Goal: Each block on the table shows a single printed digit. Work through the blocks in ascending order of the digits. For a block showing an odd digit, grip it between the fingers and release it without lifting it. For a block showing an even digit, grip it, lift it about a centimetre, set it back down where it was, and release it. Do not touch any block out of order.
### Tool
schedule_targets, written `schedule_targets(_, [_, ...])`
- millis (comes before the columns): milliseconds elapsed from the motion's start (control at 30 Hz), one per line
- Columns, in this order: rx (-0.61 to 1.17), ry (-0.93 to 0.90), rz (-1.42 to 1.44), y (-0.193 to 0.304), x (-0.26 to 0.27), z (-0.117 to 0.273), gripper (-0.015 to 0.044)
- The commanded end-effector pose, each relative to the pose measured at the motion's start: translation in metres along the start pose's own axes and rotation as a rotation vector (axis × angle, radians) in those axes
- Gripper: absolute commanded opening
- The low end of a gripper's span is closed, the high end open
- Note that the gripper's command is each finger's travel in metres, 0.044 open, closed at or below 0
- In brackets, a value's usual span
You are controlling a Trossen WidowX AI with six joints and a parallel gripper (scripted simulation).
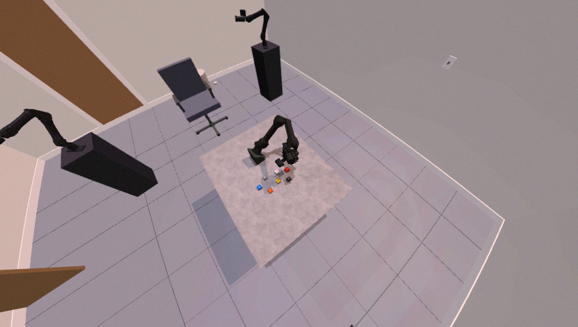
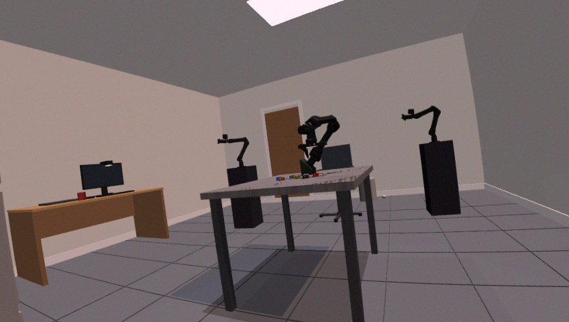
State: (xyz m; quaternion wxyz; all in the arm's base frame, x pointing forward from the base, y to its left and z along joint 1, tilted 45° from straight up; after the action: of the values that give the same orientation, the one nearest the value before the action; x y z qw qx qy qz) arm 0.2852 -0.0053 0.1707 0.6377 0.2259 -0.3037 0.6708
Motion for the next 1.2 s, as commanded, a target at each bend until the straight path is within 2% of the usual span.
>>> schedule_targets(0, [-0.002, -0.003, -0.006, 0.000, 0.001, 0.000, 0.0400])
schedule_targets(333, [-0.005, 0.000, -0.003, -0.063, -0.066, 0.001, 0.0400])
schedule_targets(1167, [-0.005, 0.003, -0.003, -0.058, -0.078, 0.001, 0.0400])
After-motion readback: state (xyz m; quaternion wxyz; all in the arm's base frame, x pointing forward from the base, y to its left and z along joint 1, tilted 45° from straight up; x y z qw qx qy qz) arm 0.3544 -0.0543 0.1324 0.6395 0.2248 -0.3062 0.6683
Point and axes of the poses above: the point midway between the two fingers, 35 mm back from their tips, its own z axis back along the fingers, its own x axis across the jaws, y = z × x, the point moved 2 cm from there along z, back along the fingers, and after that the axes turned 8 degrees about z, right-handed, at the moved point
